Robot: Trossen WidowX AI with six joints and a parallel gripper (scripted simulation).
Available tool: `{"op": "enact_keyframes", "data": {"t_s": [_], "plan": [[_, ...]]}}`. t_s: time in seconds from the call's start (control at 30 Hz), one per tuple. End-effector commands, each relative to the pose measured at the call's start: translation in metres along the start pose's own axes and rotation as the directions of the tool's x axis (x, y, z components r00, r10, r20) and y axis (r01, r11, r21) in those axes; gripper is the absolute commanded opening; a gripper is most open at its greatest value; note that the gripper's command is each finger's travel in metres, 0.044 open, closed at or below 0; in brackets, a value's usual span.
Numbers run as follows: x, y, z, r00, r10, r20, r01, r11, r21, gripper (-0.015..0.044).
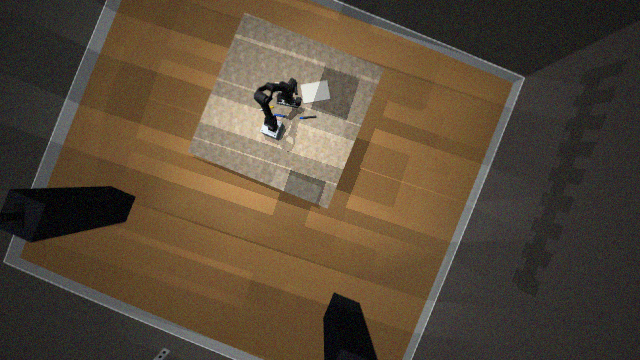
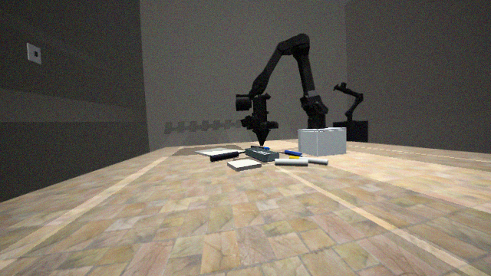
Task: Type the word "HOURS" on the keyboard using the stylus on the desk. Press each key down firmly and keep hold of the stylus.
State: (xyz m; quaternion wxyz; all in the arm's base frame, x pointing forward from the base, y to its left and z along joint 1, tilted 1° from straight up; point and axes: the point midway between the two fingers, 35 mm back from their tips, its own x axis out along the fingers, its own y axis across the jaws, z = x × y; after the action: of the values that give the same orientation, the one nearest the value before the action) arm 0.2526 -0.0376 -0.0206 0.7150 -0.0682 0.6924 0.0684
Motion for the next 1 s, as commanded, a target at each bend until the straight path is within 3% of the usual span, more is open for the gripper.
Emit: {"op": "enact_keyframes", "data": {"t_s": [0.0, 0.17, 0.37, 0.7, 0.9, 0.97], "plan": [[-0.001, 0.002, -0.002, 1.0, -0.002, 0.007, 0.002, 1.0, 0.006, 0.0], [-0.001, 0.01, -0.001, 1.0, -0.001, 0.007, 0.001, 1.0, 0.006, 0.0], [-0.001, 0.071, -0.001, 1.0, 0.005, 0.007, -0.005, 1.0, 0.006, 0.0], [-0.001, 0.073, -0.001, 1.0, 0.005, 0.007, -0.006, 1.0, 0.006, 0.0], [-0.059, 0.073, -0.001, 1.0, 0.005, 0.008, -0.005, 1.0, 0.006, 0.0], [-0.062, 0.073, -0.001, 1.0, 0.005, 0.008, -0.005, 1.0, 0.006, 0.0]]}}
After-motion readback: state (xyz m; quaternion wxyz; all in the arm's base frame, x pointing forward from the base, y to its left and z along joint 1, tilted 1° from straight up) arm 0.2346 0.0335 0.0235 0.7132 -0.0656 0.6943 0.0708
